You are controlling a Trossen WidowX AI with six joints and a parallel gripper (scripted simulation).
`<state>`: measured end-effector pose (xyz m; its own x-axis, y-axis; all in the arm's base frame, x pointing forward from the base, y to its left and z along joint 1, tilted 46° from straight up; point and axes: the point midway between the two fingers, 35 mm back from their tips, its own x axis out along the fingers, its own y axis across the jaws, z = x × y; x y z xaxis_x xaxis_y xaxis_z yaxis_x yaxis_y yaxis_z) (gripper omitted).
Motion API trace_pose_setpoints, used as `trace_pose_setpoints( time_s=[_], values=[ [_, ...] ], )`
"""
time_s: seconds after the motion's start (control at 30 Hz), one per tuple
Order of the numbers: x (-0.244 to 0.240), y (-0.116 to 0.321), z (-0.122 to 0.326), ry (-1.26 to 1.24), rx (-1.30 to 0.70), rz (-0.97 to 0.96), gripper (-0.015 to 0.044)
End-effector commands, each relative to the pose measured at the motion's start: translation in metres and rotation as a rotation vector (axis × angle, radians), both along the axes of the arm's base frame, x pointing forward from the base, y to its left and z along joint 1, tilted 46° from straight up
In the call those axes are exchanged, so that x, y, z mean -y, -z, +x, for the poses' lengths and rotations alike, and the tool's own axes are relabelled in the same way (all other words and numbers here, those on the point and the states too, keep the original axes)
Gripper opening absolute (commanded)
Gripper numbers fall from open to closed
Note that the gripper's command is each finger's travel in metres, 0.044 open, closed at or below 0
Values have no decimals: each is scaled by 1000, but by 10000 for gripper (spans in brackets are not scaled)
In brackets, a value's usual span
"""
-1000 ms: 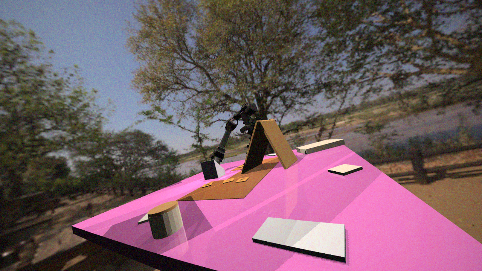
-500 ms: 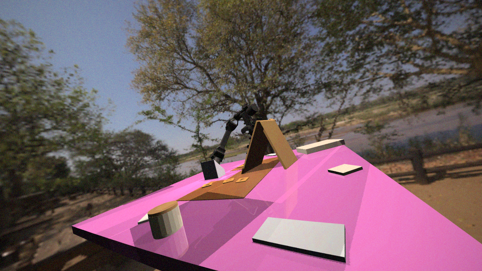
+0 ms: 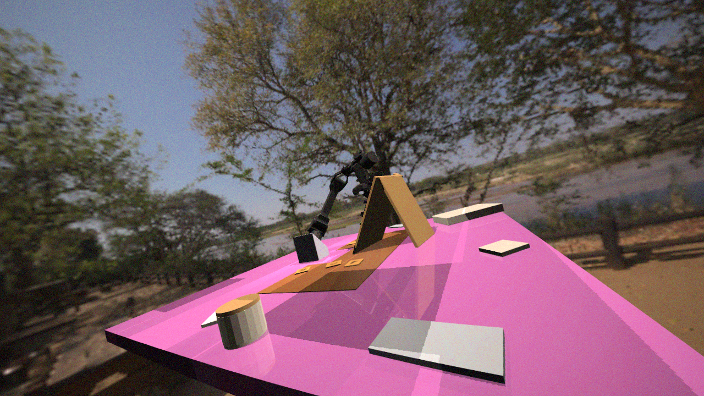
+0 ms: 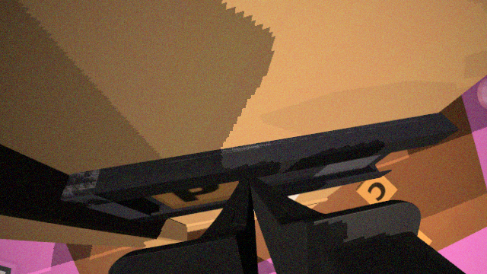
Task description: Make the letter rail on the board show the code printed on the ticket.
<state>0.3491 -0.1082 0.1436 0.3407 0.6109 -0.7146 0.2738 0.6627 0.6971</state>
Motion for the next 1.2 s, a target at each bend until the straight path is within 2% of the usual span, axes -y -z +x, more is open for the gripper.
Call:
trace_pose_setpoints(
  time_s=[0.0,1.17],
  values=[
    [-1,-2,0,2,0,4,0],
    [-9,-10,4,2,0,5,0]
  ],
)
